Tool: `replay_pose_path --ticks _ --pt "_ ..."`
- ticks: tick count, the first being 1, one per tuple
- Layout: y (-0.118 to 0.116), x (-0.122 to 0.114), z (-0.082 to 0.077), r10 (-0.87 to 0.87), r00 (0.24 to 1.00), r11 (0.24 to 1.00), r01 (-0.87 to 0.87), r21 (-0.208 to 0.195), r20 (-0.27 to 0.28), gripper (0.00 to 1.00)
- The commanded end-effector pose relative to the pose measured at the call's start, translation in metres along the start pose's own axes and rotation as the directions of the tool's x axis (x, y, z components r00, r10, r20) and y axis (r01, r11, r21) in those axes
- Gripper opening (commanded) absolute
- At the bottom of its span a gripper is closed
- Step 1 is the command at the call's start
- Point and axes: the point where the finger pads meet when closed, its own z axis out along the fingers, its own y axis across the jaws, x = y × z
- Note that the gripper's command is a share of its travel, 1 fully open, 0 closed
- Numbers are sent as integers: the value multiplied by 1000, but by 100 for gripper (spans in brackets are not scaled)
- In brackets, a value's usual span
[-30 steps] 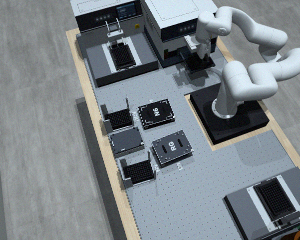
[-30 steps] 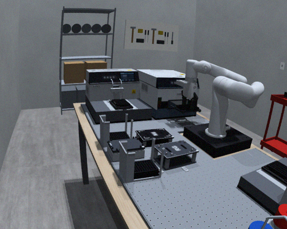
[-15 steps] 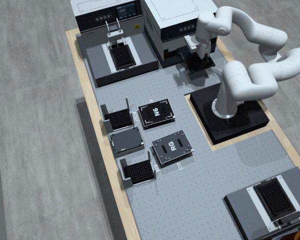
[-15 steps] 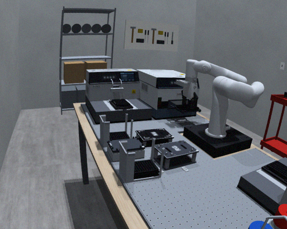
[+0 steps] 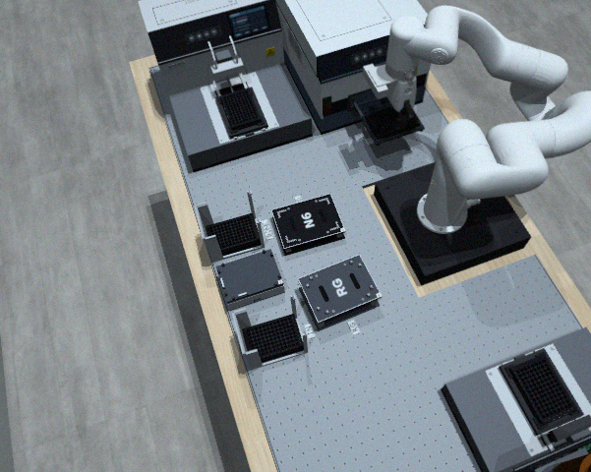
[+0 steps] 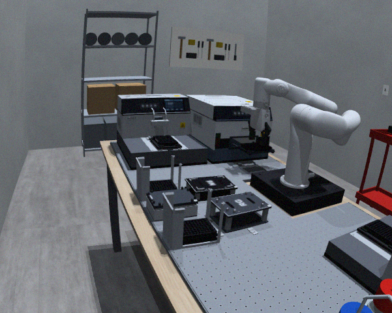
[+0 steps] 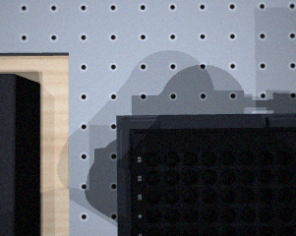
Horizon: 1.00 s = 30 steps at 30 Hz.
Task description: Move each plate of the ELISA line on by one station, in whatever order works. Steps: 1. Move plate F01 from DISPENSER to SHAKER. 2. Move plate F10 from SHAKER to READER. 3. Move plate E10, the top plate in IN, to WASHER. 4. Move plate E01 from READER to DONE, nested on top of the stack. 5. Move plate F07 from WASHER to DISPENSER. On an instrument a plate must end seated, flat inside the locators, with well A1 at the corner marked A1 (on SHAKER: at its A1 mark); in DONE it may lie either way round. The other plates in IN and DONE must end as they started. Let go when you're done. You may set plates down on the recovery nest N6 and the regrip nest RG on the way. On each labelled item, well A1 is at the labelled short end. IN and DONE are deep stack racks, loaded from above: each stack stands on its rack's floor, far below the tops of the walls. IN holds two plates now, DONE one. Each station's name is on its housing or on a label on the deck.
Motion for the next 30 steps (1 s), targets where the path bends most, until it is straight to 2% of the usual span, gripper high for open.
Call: replay_pose_path --ticks 1,30 --pt "1 0 -6 1 1000 1000 -1 -2 0 100" --pt "1 0 -42 1 1000 1000 -1 -2 0 100"
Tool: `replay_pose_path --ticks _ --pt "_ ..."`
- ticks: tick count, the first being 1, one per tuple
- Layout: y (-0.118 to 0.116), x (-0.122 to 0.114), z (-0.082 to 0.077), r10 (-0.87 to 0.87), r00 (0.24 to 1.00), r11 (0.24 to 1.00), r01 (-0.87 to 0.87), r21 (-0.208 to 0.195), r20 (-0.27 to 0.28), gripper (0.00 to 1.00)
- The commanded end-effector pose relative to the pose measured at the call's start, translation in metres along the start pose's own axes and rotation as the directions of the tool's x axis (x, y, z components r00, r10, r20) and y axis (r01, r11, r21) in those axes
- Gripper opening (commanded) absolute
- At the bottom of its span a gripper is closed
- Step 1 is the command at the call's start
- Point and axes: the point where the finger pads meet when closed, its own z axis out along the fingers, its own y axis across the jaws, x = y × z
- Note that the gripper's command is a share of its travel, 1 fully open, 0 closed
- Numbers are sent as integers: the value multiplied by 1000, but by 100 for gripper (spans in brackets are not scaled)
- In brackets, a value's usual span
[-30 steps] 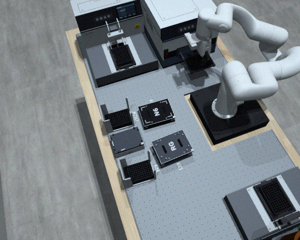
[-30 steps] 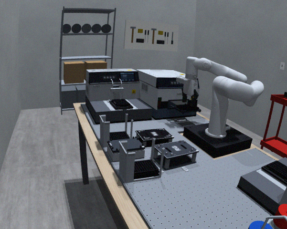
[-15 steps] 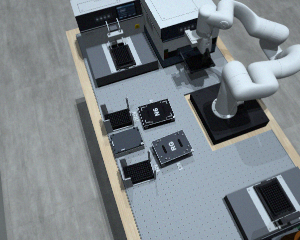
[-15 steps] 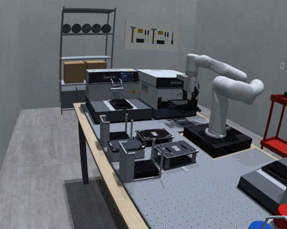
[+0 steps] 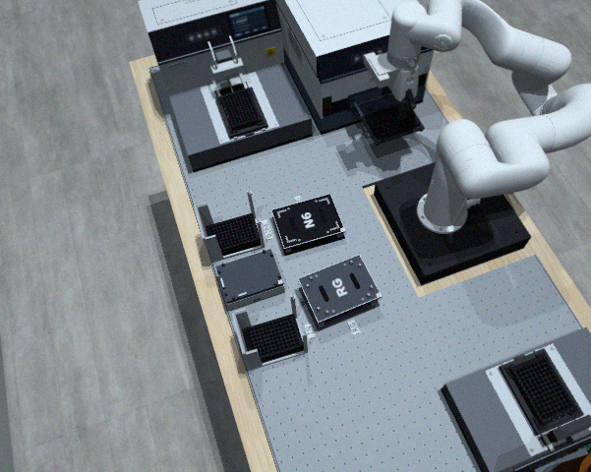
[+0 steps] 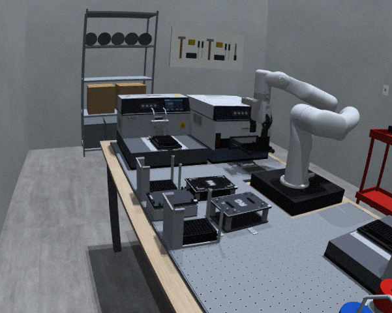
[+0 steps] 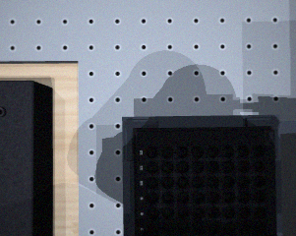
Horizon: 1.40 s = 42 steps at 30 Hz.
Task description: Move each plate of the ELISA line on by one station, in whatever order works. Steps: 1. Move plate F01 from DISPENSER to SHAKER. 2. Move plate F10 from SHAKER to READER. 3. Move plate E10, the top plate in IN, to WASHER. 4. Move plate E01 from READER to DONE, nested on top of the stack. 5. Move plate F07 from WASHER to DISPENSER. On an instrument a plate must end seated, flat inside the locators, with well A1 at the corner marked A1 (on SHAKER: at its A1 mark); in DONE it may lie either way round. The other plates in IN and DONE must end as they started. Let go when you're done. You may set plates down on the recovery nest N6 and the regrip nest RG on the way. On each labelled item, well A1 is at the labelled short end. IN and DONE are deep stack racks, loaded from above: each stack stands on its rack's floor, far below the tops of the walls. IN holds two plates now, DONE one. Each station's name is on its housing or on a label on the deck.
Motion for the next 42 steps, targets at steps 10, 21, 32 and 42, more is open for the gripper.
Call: replay_pose_path --ticks 10,21,32,42 --pt "1 0 -16 1 1000 1000 -1 -2 0 100" --pt "1 0 -28 1 1000 1000 -1 -2 0 100" --pt "1 0 -43 1 1000 1000 -1 -2 0 100" --pt "0 0 -48 1 1000 1000 -1 -2 0 100"
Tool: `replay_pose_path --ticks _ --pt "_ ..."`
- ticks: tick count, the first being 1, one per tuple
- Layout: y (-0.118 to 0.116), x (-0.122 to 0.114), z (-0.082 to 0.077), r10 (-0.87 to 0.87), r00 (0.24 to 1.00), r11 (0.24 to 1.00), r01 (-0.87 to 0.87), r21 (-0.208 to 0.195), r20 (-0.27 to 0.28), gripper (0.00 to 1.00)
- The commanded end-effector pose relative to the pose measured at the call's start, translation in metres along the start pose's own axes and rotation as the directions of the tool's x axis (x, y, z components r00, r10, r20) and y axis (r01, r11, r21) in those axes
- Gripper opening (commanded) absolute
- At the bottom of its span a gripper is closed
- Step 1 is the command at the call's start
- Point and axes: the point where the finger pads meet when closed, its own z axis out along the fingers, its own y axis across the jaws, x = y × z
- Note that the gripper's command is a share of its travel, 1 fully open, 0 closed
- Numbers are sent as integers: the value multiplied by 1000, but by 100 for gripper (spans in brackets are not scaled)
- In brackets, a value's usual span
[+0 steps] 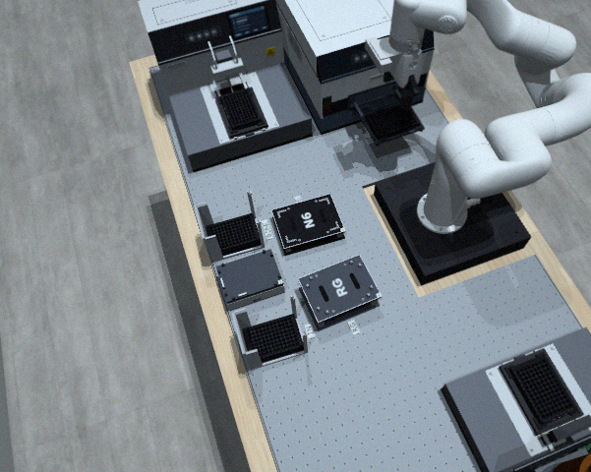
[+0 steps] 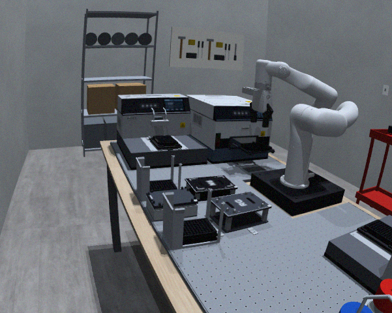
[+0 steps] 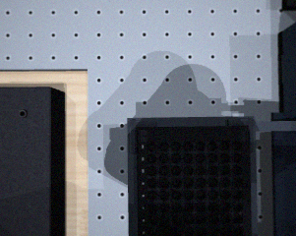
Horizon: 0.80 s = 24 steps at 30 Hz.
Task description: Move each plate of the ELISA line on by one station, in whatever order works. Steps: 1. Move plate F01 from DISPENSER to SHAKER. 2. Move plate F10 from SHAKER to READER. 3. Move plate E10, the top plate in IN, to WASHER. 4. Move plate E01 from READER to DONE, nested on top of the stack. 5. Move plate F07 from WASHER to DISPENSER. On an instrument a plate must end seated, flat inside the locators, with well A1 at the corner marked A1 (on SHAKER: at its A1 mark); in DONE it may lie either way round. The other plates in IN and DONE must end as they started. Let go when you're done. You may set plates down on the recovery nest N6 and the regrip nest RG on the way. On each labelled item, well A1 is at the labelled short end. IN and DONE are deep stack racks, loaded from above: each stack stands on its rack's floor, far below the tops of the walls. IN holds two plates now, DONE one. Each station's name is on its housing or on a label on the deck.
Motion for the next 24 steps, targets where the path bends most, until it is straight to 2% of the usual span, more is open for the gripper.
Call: replay_pose_path --ticks 1,4,7,11,24 --pt "0 0 -2 1 1000 1000 -1 -2 0 100" --pt "0 0 -2 1 1000 1000 -1 -2 0 100" --pt "-2 10 -2 93 996 996 -93 -2 -1 100" --pt "-3 16 -2 93 996 996 -93 -2 -1 100" --pt "-12 58 -2 93 996 996 -93 -2 -1 100"
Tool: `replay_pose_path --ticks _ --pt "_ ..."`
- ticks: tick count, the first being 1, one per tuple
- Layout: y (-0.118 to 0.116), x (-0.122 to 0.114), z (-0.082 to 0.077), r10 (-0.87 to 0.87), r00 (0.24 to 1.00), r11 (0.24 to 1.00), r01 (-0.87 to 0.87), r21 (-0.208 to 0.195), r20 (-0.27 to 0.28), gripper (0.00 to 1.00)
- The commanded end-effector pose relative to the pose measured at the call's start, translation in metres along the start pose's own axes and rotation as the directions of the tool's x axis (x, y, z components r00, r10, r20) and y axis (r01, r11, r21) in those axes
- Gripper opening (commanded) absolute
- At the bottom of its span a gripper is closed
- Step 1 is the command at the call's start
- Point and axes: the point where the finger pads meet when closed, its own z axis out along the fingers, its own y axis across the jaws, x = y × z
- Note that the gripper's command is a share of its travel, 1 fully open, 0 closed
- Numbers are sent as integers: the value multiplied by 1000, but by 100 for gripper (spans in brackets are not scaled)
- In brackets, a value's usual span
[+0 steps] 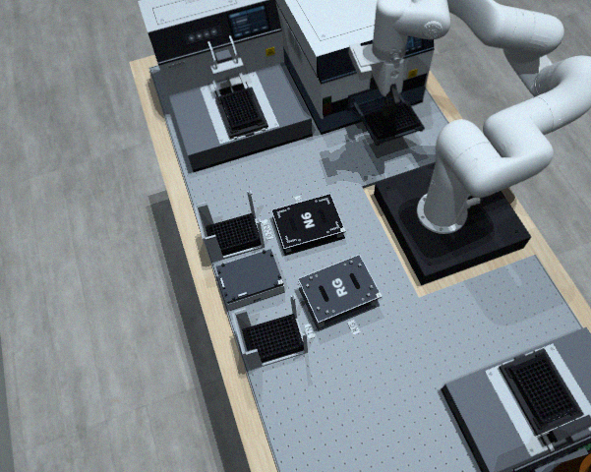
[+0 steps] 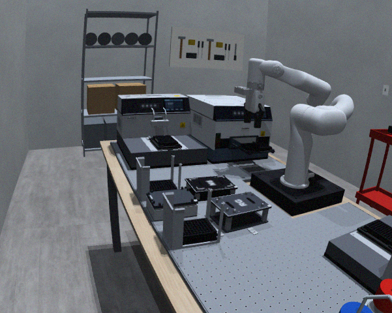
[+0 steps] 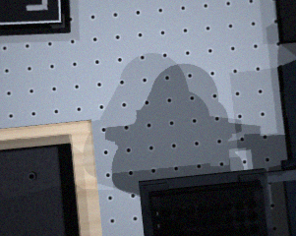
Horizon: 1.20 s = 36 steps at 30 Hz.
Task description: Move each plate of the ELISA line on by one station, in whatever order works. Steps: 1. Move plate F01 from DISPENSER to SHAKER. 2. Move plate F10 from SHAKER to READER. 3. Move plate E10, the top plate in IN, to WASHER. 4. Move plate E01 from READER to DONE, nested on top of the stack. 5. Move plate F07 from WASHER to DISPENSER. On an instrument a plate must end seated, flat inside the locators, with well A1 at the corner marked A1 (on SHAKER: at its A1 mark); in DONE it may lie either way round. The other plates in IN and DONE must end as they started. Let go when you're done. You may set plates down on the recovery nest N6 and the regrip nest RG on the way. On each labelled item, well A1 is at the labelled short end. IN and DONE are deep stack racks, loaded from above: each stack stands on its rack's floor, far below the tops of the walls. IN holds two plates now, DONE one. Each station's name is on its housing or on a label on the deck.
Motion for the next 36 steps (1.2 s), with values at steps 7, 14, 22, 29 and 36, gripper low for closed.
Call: replay_pose_path --ticks 7,14,22,29,36 --pt "-6 24 -1 94 996 996 -94 -2 0 100" --pt "-13 46 -1 94 996 996 -94 -2 -1 100" --pt "-19 66 -1 94 996 996 -94 -2 -1 100" --pt "-28 87 -1 186 983 983 -186 -2 -1 100" --pt "-37 108 -1 186 983 983 -186 -2 -1 100"
